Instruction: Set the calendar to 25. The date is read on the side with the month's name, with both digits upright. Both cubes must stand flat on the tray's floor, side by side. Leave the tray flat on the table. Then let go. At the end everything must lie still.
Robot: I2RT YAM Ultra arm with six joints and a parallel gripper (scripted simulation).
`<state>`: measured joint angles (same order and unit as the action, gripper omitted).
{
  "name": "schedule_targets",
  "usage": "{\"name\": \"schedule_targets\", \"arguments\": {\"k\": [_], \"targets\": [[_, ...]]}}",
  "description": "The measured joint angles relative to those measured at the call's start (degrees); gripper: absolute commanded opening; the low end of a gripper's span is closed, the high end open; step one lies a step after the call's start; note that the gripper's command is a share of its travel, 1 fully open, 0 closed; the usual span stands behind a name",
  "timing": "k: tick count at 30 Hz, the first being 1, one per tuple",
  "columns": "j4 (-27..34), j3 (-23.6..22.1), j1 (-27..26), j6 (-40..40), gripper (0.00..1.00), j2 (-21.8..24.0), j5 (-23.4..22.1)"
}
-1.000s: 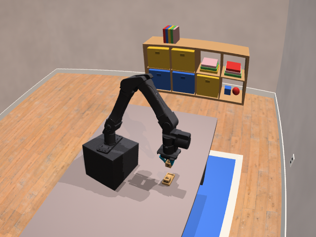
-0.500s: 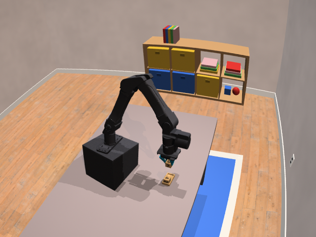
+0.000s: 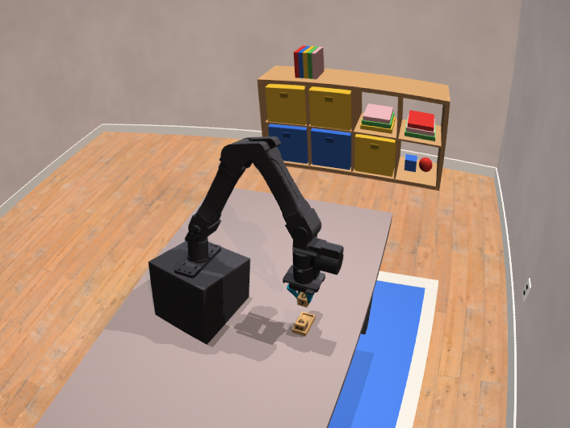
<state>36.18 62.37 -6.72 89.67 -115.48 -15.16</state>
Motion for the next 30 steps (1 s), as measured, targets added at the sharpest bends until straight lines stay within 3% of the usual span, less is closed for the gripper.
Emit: {"name": "schedule_targets", "arguments": {"k": [16, 30], "targets": [[-8.0, -1.7, 1.6, -1.7, 0.27, -6.0, 0.1], [-9.7, -1.7, 1.6, -2.0, 0.27, -6.4, 0.1]]}}
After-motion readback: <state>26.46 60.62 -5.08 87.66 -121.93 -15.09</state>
